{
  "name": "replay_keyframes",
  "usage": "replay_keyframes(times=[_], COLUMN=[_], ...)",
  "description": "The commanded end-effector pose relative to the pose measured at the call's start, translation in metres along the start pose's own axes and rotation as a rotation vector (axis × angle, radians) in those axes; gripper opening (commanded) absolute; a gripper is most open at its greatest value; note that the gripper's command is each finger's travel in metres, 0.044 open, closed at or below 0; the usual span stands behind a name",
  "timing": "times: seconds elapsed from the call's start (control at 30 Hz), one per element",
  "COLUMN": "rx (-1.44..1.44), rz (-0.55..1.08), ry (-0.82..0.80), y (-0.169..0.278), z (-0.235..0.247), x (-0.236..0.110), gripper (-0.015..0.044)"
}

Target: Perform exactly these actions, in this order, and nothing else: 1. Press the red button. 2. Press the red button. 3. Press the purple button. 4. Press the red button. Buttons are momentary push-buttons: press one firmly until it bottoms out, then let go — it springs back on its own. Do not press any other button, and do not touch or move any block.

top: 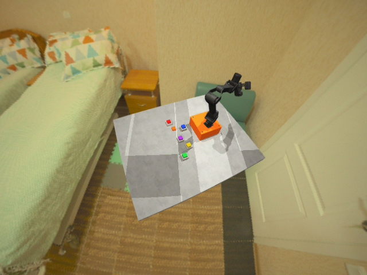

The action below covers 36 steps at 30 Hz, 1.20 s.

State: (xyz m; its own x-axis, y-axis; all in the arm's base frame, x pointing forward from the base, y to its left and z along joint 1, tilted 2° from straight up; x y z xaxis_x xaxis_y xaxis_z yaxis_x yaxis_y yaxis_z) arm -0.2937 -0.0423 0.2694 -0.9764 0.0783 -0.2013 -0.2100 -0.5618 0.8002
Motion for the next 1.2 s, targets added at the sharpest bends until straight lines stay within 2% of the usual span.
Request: replay_keyframes(times=[0.0, 0.13, 0.27, 0.43, 0.6, 0.77, 0.9, 1.03, 1.17], rx=[-0.015, -0.324, -0.705, -1.184, -1.595, -1.986, -2.268, -2.506, -2.670], rz=[0.001, 0.054, 0.178, 0.415, 0.705, 1.077, 1.437, 1.856, 2.341], ry=[0.010, 0.197, 0.402, 0.620, 0.759, 0.834, 0.833, 0.762, 0.599], y=[0.001, 0.022, 0.044, 0.062, 0.069, 0.066, 0.056, 0.039, 0.016], z=[-0.002, -0.050, -0.107, -0.176, -0.228, -0.271, -0.296, -0.312, -0.318], x=[0.000, -0.007, -0.028, -0.069, -0.118, -0.180, -0.234, -0.291, -0.348], gripper=[0.0400, 0.0400, 0.0400, 0.0400, 0.0400, 0.0400, 0.0400, 0.0400, 0.0400])
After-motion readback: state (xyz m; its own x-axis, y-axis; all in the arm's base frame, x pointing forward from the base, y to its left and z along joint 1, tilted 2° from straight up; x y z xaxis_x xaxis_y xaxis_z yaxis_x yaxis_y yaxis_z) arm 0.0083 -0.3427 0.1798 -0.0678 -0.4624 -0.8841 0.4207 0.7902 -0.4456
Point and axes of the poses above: the point midway between the two fingers, 35 mm back from their tips, its own x axis out along the fingers, its own z axis across the jaws, y = z × x, the point moved 7 cm from there along -x, back along the fingers, and after that the axes turned 2 degrees about x, right-handed, at the moved point
